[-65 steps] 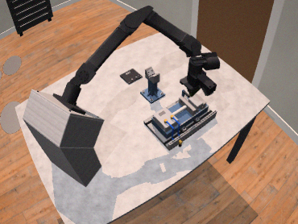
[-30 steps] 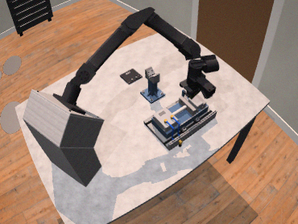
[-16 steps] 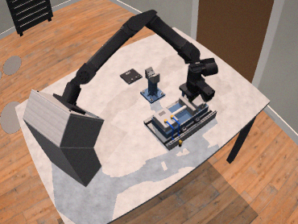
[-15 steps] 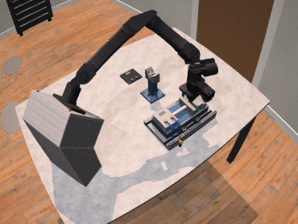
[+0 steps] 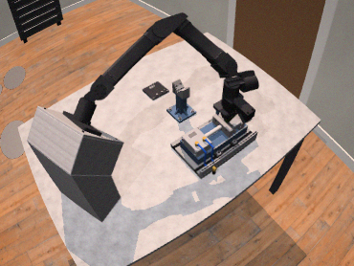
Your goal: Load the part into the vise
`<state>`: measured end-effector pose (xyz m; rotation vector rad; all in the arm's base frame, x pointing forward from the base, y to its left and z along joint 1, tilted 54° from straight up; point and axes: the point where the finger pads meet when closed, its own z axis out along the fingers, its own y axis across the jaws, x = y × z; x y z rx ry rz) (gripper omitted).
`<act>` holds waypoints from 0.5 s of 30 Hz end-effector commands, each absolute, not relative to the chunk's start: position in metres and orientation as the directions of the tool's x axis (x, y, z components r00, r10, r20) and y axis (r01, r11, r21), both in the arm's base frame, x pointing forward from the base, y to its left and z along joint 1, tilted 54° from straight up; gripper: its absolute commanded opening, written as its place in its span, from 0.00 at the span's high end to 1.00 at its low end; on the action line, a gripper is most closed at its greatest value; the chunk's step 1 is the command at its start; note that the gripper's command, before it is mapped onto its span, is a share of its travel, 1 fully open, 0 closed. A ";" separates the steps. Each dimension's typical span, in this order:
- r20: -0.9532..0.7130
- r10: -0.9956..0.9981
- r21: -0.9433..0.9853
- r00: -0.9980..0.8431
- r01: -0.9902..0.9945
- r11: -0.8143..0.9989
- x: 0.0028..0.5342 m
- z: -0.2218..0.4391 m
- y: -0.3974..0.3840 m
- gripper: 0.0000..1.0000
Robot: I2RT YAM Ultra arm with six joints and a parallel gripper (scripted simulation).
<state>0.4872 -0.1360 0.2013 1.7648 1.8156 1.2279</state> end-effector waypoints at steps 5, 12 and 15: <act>0.317 0.936 0.750 -0.157 0.645 -0.146 0.483 0.204 -0.143 1.00; 0.317 0.936 0.750 -0.154 0.645 -0.148 0.483 0.204 -0.145 1.00; 0.317 0.936 0.750 -0.154 0.645 -0.148 0.483 0.204 -0.145 1.00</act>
